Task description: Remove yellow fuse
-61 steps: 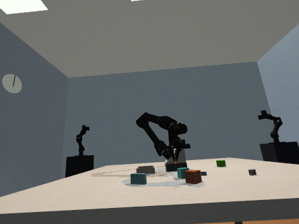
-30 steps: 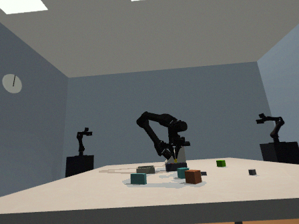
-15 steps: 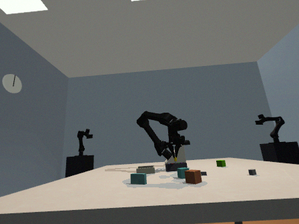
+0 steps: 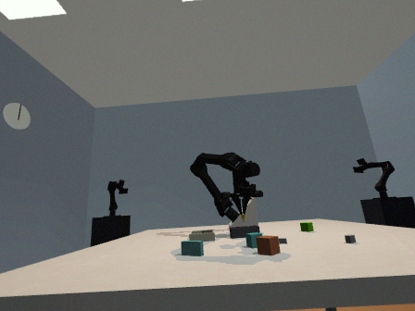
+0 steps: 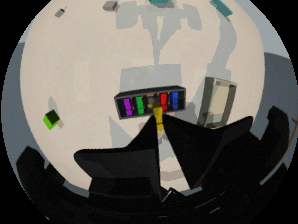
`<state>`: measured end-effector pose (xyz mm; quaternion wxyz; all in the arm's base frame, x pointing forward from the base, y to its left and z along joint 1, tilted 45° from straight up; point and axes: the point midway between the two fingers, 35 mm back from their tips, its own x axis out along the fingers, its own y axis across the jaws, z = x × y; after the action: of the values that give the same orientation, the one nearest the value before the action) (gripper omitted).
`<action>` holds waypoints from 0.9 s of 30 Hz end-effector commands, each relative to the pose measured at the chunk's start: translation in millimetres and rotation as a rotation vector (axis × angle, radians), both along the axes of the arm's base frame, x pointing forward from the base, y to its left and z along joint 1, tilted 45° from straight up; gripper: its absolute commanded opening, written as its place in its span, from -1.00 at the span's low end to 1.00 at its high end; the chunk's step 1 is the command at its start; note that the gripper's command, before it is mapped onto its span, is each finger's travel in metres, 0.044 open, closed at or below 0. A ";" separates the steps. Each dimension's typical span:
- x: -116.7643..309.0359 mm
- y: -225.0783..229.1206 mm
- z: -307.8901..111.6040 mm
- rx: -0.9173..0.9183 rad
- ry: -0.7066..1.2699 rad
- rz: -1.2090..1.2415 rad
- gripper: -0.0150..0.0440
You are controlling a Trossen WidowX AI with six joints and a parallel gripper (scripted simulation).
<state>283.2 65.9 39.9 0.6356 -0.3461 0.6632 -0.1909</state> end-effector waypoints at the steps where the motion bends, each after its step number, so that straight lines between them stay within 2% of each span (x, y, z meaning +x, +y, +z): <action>1: 0.4 4.6 4.6 0.007 -0.009 0.000 -0.49; 7: 3.8 -2.2 12.1 0.011 -0.008 0.001 -0.49; 17: 17.3 -54.5 65.6 0.023 -0.008 0.005 -0.49; 27: 10.8 -111.4 119.5 0.007 -0.010 0.002 -0.49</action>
<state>298.0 -27.5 137.6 0.6366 -0.3419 0.6659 -0.1856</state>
